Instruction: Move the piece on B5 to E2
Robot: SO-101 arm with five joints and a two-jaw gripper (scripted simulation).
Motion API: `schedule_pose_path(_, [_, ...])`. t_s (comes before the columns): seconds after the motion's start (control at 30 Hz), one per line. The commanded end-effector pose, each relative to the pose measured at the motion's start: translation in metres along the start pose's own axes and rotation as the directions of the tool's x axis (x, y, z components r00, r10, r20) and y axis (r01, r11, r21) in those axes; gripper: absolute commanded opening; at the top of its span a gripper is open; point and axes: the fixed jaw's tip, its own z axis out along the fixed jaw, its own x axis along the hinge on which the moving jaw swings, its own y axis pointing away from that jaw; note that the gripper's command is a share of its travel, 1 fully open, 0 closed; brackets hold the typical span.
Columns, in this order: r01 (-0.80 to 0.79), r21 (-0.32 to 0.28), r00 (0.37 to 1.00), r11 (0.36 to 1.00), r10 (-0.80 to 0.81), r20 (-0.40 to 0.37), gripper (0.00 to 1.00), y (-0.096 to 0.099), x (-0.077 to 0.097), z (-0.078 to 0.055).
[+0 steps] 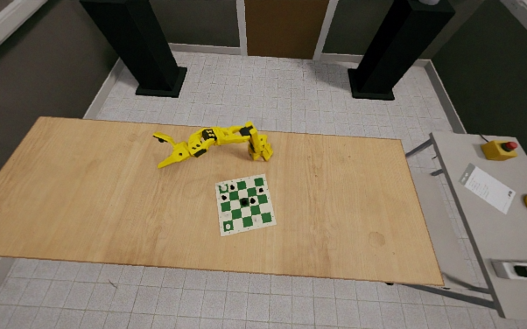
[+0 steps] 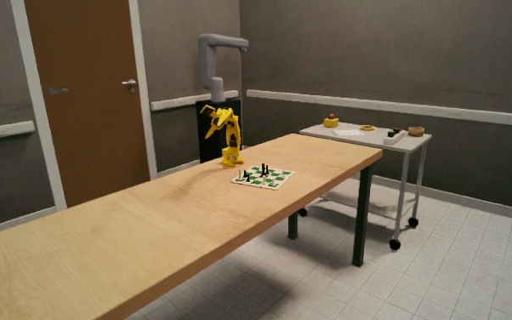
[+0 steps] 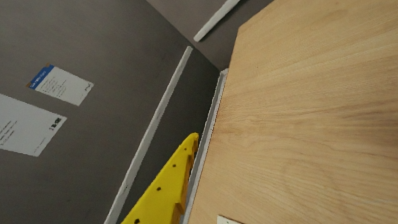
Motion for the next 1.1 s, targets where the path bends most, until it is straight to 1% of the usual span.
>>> schedule_pose_path(0.0, [0.058, -0.017, 0.998, 0.998, -0.058, -0.036, 0.82, 0.007, 0.01, -0.015])
schedule_pose_path(0.03, [0.058, -0.017, 0.998, 0.998, -0.058, -0.036, 0.82, 0.007, 0.01, -0.015])
schedule_pose_path(0.07, [0.094, -0.023, 0.994, 0.995, -0.095, -0.059, 0.8, 0.011, 0.016, -0.024])
schedule_pose_path(0.17, [0.094, -0.023, 0.994, 0.995, -0.095, -0.059, 0.8, 0.011, 0.016, -0.024])
schedule_pose_path(0.2, [0.131, -0.032, 0.988, 0.991, -0.133, -0.083, 0.78, 0.013, 0.022, -0.033])
schedule_pose_path(0.27, [0.131, -0.032, 0.988, 0.991, -0.133, -0.083, 0.78, 0.013, 0.022, -0.033])
schedule_pose_path(0.3, [0.168, -0.042, 0.979, 0.985, -0.172, -0.107, 0.77, 0.015, 0.029, -0.043])
schedule_pose_path(0.37, [0.168, -0.042, 0.979, 0.985, -0.172, -0.107, 0.77, 0.015, 0.029, -0.043])
schedule_pose_path(0.4, [0.206, -0.054, 0.969, 0.977, -0.211, -0.13, 0.75, 0.016, 0.036, -0.053])
schedule_pose_path(0.47, [0.206, -0.054, 0.969, 0.977, -0.211, -0.13, 0.75, 0.016, 0.036, -0.053])
schedule_pose_path(0.5, [0.244, -0.068, 0.956, 0.967, -0.251, -0.153, 0.73, 0.017, 0.042, -0.062])
schedule_pose_path(0.57, [0.244, -0.068, 0.956, 0.967, -0.251, -0.153, 0.73, 0.017, 0.042, -0.062])
schedule_pose_path(0.6, [0.281, -0.084, 0.941, 0.956, -0.292, -0.174, 0.72, 0.016, 0.049, -0.072])
schedule_pose_path(0.7, [0.281, -0.084, 0.941, 0.956, -0.292, -0.174, 0.72, 0.016, 0.049, -0.072])
schedule_pose_path(0.73, [0.317, -0.102, 0.923, 0.943, -0.332, -0.195, 0.7, 0.016, 0.056, -0.082])
schedule_pose_path(0.8, [0.317, -0.102, 0.923, 0.943, -0.332, -0.195, 0.7, 0.016, 0.056, -0.082])
schedule_pose_path(0.83, [0.353, -0.121, 0.903, 0.928, -0.372, -0.214, 0.68, 0.014, 0.062, -0.092])
schedule_pose_path(0.9, [0.353, -0.121, 0.903, 0.928, -0.372, -0.214, 0.68, 0.014, 0.062, -0.092])
schedule_pose_path(0.93, [0.388, -0.141, 0.882, 0.911, -0.411, -0.231, 0.67, 0.012, 0.069, -0.101])
schedule_pose_path(1.0, [0.388, -0.141, 0.882, 0.911, -0.411, -0.231, 0.67, 0.012, 0.069, -0.101])
schedule_pose_path(1.03, [0.421, -0.163, 0.858, 0.892, -0.45, -0.247, 0.65, 0.009, 0.076, -0.11])
schedule_pose_path(1.07, [0.421, -0.163, 0.858, 0.892, -0.45, -0.247, 0.65, 0.009, 0.076, -0.11])
